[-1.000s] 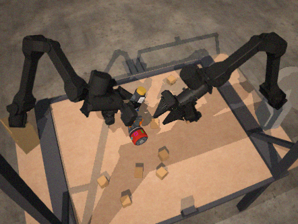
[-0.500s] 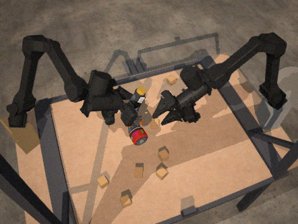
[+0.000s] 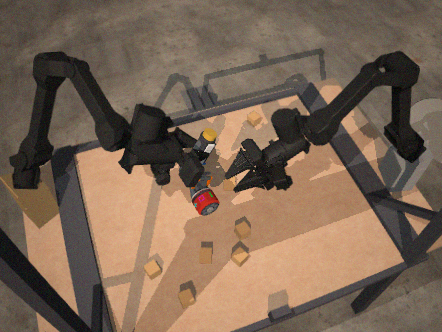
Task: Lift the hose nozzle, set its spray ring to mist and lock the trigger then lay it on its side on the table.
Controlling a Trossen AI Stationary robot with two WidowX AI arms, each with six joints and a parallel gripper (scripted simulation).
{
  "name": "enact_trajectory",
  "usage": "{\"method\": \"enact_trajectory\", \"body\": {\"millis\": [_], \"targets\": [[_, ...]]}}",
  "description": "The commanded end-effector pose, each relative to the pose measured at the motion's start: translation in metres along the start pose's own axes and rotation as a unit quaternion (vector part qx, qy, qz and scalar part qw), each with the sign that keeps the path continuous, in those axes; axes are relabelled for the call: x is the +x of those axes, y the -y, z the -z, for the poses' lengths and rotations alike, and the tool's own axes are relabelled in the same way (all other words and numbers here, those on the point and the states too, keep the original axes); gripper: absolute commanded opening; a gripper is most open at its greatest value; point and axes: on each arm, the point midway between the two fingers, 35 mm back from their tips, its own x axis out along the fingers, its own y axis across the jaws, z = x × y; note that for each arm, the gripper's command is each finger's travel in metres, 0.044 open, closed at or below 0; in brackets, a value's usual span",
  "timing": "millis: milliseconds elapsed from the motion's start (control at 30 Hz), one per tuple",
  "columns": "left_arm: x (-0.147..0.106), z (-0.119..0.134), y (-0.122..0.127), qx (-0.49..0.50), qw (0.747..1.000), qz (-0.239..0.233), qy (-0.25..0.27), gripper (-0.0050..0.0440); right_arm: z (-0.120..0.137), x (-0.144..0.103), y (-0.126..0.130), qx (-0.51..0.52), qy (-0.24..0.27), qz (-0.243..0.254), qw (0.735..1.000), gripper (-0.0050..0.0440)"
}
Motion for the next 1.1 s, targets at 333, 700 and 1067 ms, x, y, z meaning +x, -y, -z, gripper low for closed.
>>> {"method": "enact_trajectory", "body": {"millis": [333, 700, 1067], "targets": [[-0.004, 0.013, 0.002, -0.021, 1.000, -0.006, -0.009, 0.0165, 0.001, -0.004, -0.012, 0.000, 0.001, 0.079, 0.997, 0.0407], [-0.004, 0.013, 0.002, -0.021, 1.000, -0.006, -0.009, 0.0165, 0.000, -0.016, -0.026, -0.005, 0.004, 0.138, 0.990, 0.0407], [-0.004, 0.013, 0.002, -0.021, 1.000, -0.006, -0.009, 0.0165, -0.001, -0.015, -0.030, -0.005, 0.005, 0.135, 0.991, 0.0407]]}}
